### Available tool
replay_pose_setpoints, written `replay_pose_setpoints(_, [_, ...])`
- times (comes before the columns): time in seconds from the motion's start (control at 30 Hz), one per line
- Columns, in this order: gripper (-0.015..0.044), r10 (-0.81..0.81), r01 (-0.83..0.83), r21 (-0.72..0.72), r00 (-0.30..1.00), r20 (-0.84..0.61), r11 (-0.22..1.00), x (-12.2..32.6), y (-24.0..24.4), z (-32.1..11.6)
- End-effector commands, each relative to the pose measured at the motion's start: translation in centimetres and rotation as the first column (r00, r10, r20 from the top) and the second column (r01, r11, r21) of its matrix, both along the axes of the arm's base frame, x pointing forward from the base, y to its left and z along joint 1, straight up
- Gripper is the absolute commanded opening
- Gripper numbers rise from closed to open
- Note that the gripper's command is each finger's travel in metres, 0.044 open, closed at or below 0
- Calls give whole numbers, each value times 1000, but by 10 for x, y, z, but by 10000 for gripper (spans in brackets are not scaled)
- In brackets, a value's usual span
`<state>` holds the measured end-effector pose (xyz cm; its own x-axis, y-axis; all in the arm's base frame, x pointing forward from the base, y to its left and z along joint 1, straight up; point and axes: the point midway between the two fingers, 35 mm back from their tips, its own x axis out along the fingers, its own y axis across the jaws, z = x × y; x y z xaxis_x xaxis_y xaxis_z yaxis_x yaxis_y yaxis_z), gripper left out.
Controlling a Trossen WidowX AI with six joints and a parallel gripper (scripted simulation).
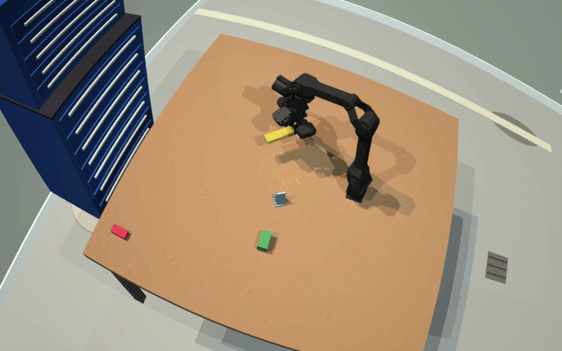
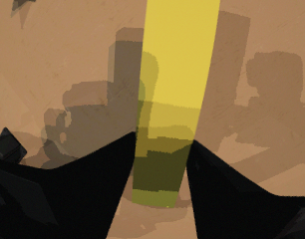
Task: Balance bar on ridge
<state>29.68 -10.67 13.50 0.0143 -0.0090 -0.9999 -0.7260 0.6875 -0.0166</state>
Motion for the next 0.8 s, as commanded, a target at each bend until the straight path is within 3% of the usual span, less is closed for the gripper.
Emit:
replay_pose_setpoints(0.0, [0, -7, 7, 0, 1000, 11, 1000, 0, 1, 15])
replay_pose_setpoints(0.17, [0, 25, -25, 0, 1000, 11, 1000, 0, 7, 16])
replay_pose_setpoints(0.77, [0, 409, -409, -4, 913, 8, 913, -1, 78, 17])
